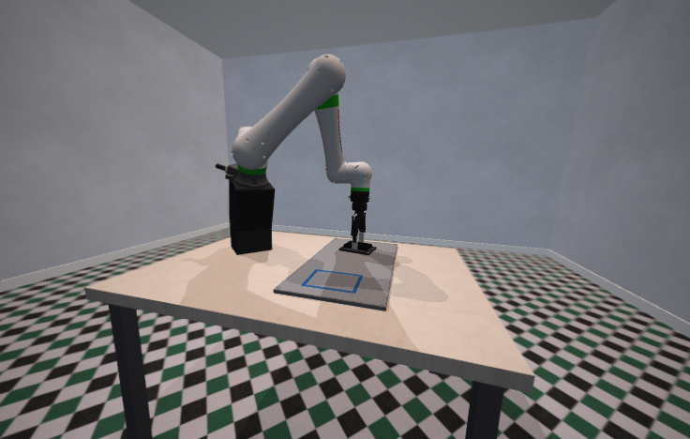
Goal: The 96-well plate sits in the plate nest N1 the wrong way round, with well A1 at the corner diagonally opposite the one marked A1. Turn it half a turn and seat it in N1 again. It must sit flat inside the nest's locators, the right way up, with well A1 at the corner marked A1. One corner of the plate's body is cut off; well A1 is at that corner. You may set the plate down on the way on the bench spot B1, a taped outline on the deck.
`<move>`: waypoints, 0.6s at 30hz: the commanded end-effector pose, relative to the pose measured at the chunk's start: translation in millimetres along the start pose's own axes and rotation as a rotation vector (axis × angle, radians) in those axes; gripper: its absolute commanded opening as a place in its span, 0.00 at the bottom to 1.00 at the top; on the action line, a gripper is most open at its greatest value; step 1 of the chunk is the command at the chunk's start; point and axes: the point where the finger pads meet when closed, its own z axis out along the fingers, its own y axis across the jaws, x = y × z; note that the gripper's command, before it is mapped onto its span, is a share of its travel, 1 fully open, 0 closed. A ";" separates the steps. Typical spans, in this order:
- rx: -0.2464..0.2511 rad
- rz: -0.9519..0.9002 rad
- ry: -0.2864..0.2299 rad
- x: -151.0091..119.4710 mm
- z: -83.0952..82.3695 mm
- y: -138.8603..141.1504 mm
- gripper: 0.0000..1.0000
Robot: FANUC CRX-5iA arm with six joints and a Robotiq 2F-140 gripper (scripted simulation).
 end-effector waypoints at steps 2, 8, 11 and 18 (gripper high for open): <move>0.000 0.000 0.000 0.1 0.7 -0.1 0.00; 0.000 0.000 0.000 0.1 1.4 -0.1 0.00; 0.000 0.000 0.000 0.1 1.9 -0.1 0.00; 0.000 0.000 0.000 0.1 3.1 -0.1 0.00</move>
